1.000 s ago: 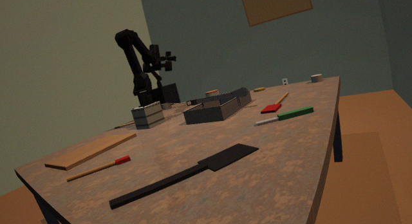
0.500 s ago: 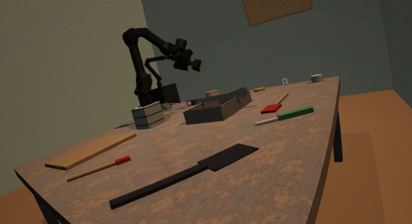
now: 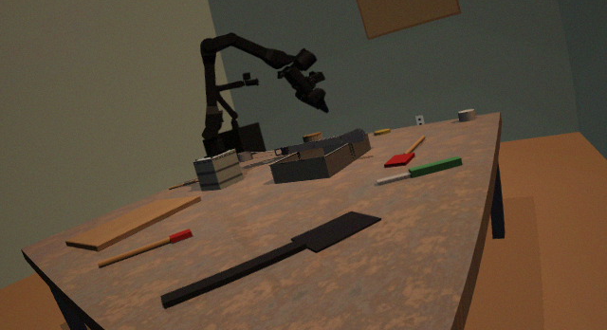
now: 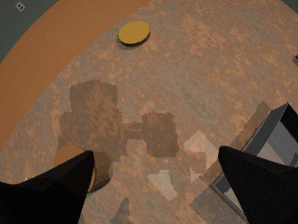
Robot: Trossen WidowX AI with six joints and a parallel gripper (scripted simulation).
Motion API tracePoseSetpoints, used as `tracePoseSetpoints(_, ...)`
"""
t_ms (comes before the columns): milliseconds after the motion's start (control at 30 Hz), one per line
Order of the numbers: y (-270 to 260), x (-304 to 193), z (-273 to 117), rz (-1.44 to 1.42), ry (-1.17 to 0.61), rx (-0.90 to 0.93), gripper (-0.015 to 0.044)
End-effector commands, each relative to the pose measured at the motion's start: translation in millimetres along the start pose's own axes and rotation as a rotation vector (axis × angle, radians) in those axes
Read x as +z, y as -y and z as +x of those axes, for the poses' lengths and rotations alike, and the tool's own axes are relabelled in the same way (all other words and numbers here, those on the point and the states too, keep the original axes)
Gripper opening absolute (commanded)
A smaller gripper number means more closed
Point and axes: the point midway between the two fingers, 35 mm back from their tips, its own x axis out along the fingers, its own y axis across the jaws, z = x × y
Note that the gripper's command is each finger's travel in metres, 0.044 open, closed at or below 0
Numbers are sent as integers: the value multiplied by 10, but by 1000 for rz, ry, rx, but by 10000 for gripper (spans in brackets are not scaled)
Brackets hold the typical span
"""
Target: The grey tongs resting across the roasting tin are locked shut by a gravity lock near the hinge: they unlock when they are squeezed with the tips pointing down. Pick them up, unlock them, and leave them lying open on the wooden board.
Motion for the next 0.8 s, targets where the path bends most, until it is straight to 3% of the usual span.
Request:
tracePoseSetpoints(0, 689, -37, -19, 157, -81, -128, 440)
tracePoseSetpoints(367, 2315, -589, -350, 567, -326, -383, 440)
tracePoseSetpoints(533, 2631, -789, -493, 666, -407, -410, 440)
tracePoseSetpoints(767, 2524, -787, -461, 666, -407, -409, 440)
